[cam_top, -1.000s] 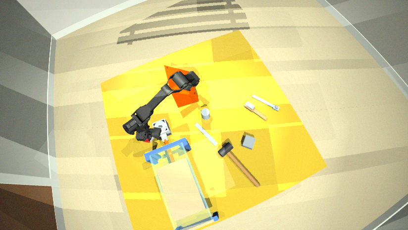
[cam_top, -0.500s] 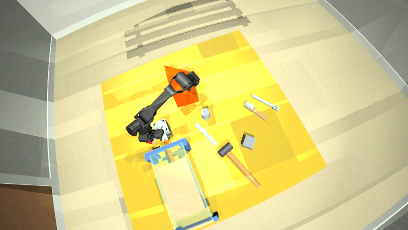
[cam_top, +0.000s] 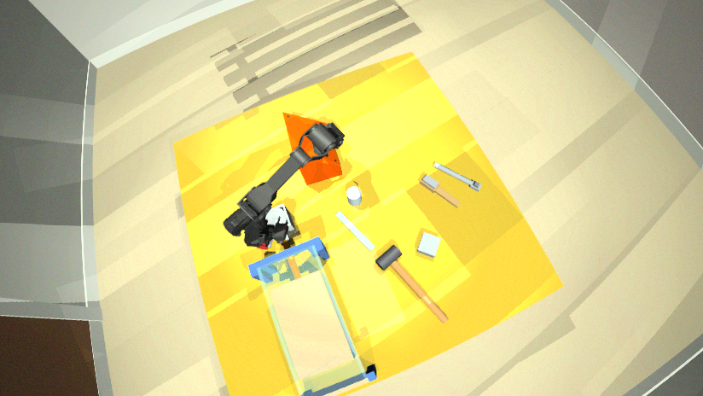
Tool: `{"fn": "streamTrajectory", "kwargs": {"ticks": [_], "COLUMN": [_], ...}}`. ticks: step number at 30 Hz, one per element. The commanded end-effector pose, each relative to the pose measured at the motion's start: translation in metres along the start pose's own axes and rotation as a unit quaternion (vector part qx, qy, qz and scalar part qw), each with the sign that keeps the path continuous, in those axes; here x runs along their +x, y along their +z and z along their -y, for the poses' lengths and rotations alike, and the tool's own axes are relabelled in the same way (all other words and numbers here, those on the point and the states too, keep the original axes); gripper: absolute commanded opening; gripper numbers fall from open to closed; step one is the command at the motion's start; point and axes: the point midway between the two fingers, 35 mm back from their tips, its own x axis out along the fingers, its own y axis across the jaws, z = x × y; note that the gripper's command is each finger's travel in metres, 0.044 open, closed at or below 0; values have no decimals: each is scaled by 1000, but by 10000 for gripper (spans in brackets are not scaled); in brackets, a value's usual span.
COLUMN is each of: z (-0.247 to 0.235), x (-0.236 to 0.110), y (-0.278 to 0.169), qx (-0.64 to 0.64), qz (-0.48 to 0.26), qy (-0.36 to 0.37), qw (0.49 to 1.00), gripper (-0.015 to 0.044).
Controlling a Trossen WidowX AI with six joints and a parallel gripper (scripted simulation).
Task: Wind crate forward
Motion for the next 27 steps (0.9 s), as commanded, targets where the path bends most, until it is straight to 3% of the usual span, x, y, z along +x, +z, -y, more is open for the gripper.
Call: {"fn": "streamTrajectory", "kwargs": {"ticks": [1,27], "z": [-19,-48], "x": [2,-1], "y": [-2,-8], "qx": [-1,0], "qz": [-6,-6], "qy": [17,18], "qw": [1000,1000], "gripper": [0,0]}}
